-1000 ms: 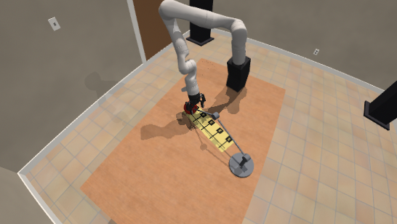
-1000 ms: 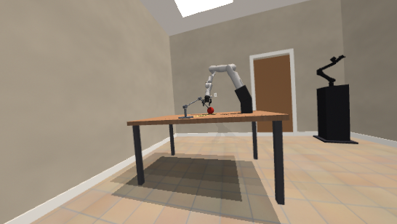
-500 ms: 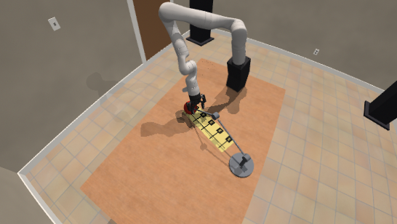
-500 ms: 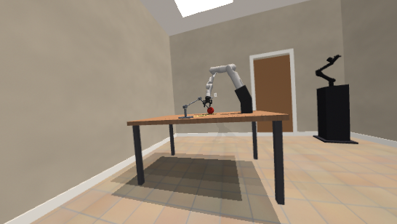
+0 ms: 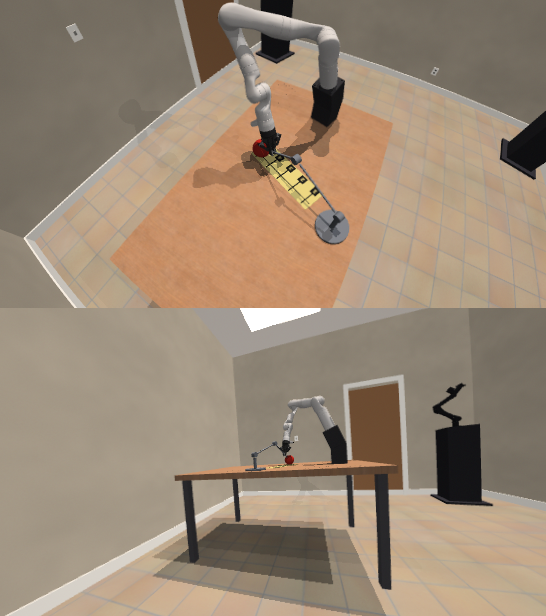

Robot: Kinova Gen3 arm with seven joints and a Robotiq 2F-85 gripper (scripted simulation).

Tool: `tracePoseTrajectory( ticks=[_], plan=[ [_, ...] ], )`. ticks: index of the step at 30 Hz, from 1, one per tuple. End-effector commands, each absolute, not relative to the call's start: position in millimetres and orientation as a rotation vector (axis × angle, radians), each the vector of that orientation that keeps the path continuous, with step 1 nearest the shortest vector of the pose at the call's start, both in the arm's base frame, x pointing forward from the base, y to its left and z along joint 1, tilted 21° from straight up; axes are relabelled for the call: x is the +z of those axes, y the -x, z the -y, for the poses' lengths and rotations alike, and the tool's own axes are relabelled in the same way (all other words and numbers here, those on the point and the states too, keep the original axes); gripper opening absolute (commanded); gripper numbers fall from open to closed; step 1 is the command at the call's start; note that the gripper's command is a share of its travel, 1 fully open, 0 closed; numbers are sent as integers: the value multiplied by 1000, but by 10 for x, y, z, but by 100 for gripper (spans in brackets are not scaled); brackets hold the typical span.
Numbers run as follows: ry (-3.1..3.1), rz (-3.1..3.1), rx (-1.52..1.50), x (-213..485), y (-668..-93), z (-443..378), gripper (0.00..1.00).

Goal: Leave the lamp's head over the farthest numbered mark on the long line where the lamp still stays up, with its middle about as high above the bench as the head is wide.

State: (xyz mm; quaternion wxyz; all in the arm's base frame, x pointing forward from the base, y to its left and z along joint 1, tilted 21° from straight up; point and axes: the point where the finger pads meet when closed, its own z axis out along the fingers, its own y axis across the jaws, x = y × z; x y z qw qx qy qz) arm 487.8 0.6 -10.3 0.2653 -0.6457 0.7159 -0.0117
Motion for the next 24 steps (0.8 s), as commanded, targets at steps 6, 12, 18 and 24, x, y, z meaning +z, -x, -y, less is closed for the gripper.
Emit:
tracePoseTrajectory(
  ticks=[6, 12, 18, 24],
  plan=[
    [1745, -1932, -34, -96, -4884, -6, 0],
    [1744, -1933, -33, -96, -4882, -6, 0],
    [1745, -1933, -33, -75, -4878, -25, 0],
    [1748, -1931, -31, 55, -4863, -146, 0]
  ],
)
